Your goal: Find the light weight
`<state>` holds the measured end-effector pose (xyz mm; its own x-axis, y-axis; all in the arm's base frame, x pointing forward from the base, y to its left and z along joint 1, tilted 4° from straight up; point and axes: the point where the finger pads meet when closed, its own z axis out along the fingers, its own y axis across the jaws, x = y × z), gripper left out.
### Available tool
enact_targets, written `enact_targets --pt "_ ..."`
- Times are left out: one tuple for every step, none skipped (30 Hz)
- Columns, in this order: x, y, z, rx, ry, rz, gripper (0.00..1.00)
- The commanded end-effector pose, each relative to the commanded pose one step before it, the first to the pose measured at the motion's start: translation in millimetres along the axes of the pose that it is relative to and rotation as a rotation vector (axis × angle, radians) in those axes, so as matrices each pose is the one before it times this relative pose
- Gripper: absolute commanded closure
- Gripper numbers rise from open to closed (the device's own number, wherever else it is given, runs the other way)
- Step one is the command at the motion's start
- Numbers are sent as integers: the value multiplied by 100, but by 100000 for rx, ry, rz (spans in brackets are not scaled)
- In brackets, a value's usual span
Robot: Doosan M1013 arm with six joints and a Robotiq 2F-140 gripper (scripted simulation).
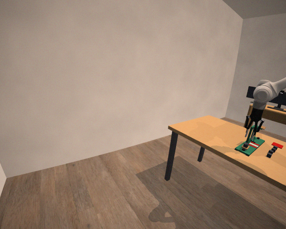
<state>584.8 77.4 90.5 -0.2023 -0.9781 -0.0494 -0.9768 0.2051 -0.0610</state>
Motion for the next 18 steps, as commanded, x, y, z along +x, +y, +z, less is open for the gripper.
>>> enact_targets --pt "171 -56 -1246 -188 134 318 65" --pt "0 0 -163 0 0 0 65" --pt "0 0 -106 0 0 0 65" --pt "0 0 -59 0 0 0 65" --pt "0 0 -23 0 0 0 65" --pt "0 0 -4 0 0 0 65" --pt "0 0 0 0 0 0 0" --pt "0 0 0 0 0 0 0" --pt "0 0 0 0 0 0 0" --pt "0 0 0 0 0 0 0" --pt "0 0 0 0 0 0 0" --pt "0 0 0 0 0 0 0" --pt "0 0 0 0 0 0 0" --pt "0 0 0 0 0 0 0" --pt "0 0 0 0 0 0 0" --pt "0 0 0 0 0 0 0" --pt "0 0 0 0 0 0 0" --pt "0 0 0 0 0 0 0"
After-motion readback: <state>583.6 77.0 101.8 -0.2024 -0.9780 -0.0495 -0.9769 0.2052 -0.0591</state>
